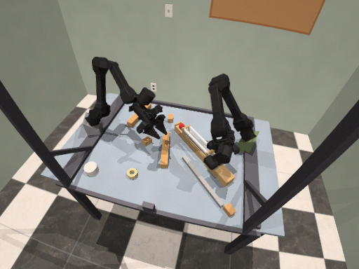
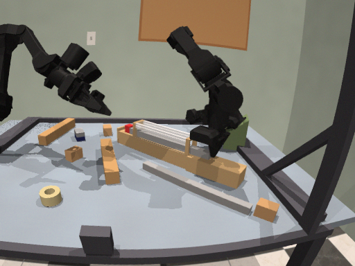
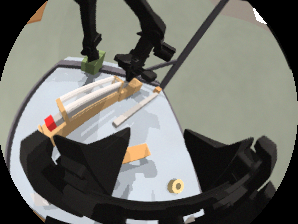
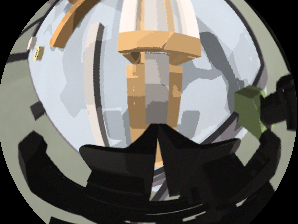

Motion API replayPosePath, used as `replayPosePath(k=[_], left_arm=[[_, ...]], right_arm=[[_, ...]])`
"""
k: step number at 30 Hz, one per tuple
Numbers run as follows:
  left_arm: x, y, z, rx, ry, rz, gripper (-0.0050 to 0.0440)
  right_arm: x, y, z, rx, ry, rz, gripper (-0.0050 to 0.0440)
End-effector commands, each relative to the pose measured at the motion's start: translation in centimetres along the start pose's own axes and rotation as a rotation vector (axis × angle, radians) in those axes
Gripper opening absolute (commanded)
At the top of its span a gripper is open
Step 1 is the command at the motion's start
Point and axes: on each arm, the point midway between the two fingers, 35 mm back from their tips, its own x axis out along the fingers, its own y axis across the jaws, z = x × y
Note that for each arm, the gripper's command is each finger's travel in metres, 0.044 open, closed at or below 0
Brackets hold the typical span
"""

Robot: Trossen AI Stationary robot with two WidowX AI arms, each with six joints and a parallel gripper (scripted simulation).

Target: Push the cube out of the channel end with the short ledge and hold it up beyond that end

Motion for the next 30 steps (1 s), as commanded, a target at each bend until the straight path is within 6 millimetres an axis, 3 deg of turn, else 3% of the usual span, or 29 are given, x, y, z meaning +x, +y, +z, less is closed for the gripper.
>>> replayPosePath(k=[1, 9, 11, 22, 25, 26, 29, 30], left_arm=[[-0.2, 0.0, 0.9, -0.003, -0.024, -0.001, 0.0327], [-0.2, 0.0, 0.9, -0.003, -0.024, -0.001, 0.0327], [-0.2, 0.0, 0.9, -0.003, -0.024, -0.001, 0.0327], [-0.2, 0.0, 0.9, -0.003, -0.024, -0.001, 0.0327], [-0.2, 0.0, 0.9, -0.003, -0.024, -0.001, 0.0327], [-0.2, 0.0, 0.9, -0.003, -0.024, -0.001, 0.0327], [-0.2, 0.0, 0.9, -0.003, -0.024, -0.001, 0.0327], [-0.2, 0.0, 0.9, -0.003, -0.024, -0.001, 0.0327]], right_arm=[[-1.1, 0.6, -0.1, 0.016, 0.015, 0.023, 0.0000], [-1.1, 0.6, -0.2, 0.016, 0.015, 0.022, 0.0000], [-2.8, 0.7, -0.2, 0.018, 0.018, 0.025, 0.0000], [-7.3, 0.6, -0.2, 0.021, 0.022, 0.023, 0.0000], [-6.9, 0.6, -0.2, 0.018, 0.021, 0.022, 0.0000], [-8.0, 0.6, -0.2, 0.020, 0.021, 0.020, 0.0000], [-9.1, 0.6, -0.3, 0.020, 0.024, 0.022, 0.0000], [-8.4, 0.5, -0.3, 0.018, 0.022, 0.021, 0.0000]])
